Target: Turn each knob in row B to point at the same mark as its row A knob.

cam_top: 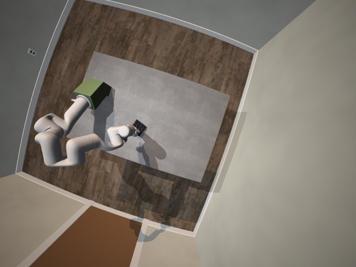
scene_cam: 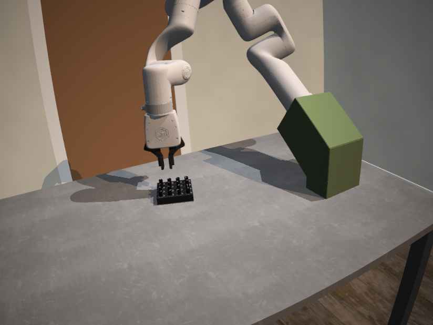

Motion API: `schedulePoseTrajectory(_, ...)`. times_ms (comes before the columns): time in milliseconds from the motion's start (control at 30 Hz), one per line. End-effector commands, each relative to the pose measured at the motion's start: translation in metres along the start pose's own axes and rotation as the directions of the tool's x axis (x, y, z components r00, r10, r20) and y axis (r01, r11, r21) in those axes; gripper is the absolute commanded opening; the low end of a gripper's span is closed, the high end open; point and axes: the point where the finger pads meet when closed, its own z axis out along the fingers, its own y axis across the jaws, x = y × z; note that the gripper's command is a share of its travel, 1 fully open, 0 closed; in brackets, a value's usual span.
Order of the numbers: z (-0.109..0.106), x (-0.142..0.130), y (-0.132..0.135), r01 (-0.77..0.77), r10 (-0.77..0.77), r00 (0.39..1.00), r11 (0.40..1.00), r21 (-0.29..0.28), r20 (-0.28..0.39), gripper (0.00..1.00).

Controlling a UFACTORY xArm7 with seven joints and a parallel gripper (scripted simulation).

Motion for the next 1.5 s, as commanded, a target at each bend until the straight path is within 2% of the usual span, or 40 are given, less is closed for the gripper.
schedulePoseTrajectory(0,-0.001,-0.001,-0.001,0.0,0.0,1.0,1.0,0.003,0.003,0.19)
schedulePoseTrajectory(1067,0.0,-0.001,-0.001,-0.001,0.001,1.0,1.0,0.003,0.003,0.19)
schedulePoseTrajectory(1467,0.009,-0.001,-0.001,-0.005,0.005,1.0,1.0,0.003,0.002,0.19)
